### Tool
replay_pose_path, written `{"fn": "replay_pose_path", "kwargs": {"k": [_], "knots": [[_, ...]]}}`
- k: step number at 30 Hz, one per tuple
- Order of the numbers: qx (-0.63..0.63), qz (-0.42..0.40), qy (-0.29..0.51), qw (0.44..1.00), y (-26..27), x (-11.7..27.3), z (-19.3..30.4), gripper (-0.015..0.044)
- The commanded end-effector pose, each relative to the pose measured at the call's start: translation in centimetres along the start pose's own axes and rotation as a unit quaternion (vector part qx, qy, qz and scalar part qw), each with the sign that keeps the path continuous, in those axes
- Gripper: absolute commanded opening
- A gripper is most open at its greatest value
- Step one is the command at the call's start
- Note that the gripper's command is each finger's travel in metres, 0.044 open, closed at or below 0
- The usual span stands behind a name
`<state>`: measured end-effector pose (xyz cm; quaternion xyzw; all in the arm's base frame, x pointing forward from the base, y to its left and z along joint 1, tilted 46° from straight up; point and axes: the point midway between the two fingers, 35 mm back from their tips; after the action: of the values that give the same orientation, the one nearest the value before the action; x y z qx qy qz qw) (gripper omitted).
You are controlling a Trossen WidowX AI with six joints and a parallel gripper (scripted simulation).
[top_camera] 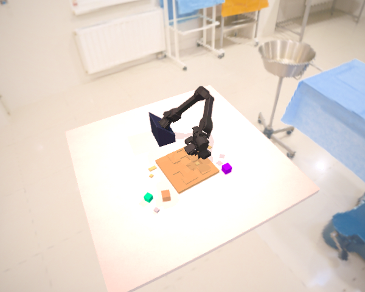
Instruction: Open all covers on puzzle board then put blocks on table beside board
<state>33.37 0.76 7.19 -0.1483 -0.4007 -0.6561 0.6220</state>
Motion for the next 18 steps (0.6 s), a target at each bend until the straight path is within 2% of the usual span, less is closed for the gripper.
{"fn": "replay_pose_path", "kwargs": {"k": [1,18], "knots": [[0.004,0.003,0.002,1.0,0.0,0.0,0.1,0.0144],[0.004,0.002,0.002,1.0,0.0,-3.2,0.2,0.0144]]}}
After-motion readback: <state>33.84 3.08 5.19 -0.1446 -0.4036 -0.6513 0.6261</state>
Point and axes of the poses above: the point midway between the two fingers, 35 mm back from their tips, its own x axis back along the fingers, its own y axis across the jaws, z = x × y, and after that the axes turned 13 degrees about x, right-handed
